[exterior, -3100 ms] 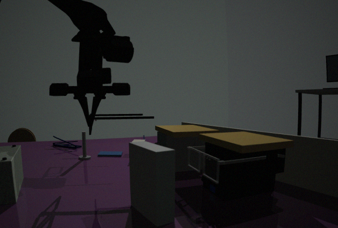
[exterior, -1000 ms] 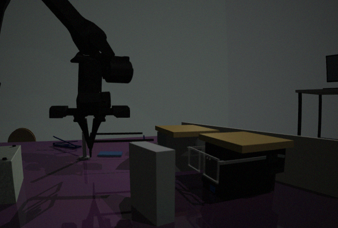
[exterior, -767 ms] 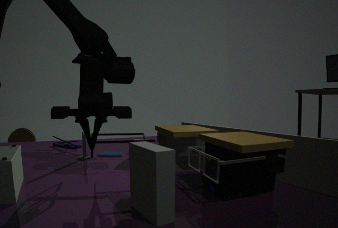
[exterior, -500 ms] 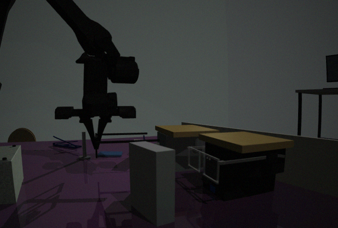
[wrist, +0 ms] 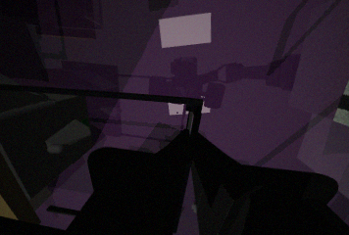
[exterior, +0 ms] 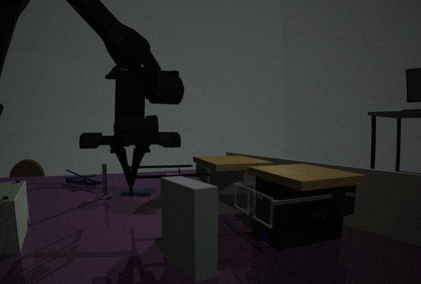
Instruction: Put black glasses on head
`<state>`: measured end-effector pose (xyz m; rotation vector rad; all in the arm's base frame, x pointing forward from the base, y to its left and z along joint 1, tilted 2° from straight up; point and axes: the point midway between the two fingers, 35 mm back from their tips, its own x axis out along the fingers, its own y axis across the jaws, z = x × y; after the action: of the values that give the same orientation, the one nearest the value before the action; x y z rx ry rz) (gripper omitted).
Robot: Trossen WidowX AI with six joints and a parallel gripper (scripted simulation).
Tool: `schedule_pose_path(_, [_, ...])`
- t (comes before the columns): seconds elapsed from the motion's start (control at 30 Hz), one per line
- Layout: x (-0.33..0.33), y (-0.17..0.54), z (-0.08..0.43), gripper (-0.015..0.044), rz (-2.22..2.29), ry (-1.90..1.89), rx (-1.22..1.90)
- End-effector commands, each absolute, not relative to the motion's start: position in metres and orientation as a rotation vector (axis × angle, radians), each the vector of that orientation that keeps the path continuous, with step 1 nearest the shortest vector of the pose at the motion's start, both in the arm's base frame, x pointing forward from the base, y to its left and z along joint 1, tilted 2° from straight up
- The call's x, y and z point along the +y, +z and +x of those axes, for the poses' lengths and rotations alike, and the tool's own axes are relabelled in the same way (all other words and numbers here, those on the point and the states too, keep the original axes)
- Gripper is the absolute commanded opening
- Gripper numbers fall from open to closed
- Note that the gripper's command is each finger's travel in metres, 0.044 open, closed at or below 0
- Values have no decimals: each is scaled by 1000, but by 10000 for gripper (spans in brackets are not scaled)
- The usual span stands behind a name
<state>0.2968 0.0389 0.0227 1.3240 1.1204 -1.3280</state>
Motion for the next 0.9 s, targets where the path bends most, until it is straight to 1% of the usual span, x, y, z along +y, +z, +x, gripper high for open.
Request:
schedule_pose_path(0.0, [39, 23, 303, 0, 1324, -1326, 1126])
schedule_pose_path(0.87, [33, 24, 341, 0, 1325, -1324, 1124])
